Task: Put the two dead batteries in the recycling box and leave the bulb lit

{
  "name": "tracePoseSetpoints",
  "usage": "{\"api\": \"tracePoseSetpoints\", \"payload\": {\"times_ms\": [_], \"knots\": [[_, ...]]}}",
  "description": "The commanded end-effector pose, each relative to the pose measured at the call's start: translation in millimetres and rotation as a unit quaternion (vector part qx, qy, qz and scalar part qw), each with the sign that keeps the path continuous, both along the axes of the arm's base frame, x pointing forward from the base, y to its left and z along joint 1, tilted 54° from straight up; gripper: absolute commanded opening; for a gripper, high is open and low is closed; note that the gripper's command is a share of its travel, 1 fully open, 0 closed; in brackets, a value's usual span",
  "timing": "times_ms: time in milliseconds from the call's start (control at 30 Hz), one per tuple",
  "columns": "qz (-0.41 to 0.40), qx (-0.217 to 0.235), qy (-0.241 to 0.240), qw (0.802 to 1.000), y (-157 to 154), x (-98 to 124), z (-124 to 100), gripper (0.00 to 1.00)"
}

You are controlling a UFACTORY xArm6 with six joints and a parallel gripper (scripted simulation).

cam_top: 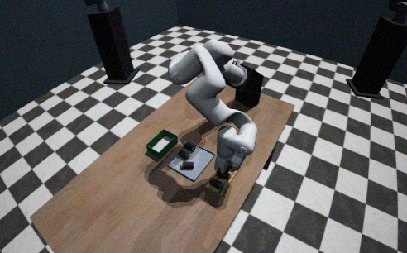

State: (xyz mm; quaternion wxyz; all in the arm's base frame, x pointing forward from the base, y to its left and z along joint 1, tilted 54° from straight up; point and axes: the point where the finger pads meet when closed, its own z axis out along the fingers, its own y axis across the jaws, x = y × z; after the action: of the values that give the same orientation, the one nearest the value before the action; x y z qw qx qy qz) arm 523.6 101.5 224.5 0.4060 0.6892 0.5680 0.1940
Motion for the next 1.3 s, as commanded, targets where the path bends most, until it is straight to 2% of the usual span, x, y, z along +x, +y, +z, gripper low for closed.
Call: {"api": "tracePoseSetpoints", "payload": {"times_ms": [0, 367, 400, 1267], "knots": [[0.001, 0.001, -0.001, 1.0, 0.3, 1.6, 0.0, 0.28], [0.001, 0.001, -0.001, 1.0, 0.3, 1.6, 0.0, 0.28], [0.001, 0.001, -0.001, 1.0, 0.3, 1.6, 0.0, 0.51], [0.001, 0.001, -0.001, 1.0, 1.5, -1.0, 2.2, 0.51]]}}
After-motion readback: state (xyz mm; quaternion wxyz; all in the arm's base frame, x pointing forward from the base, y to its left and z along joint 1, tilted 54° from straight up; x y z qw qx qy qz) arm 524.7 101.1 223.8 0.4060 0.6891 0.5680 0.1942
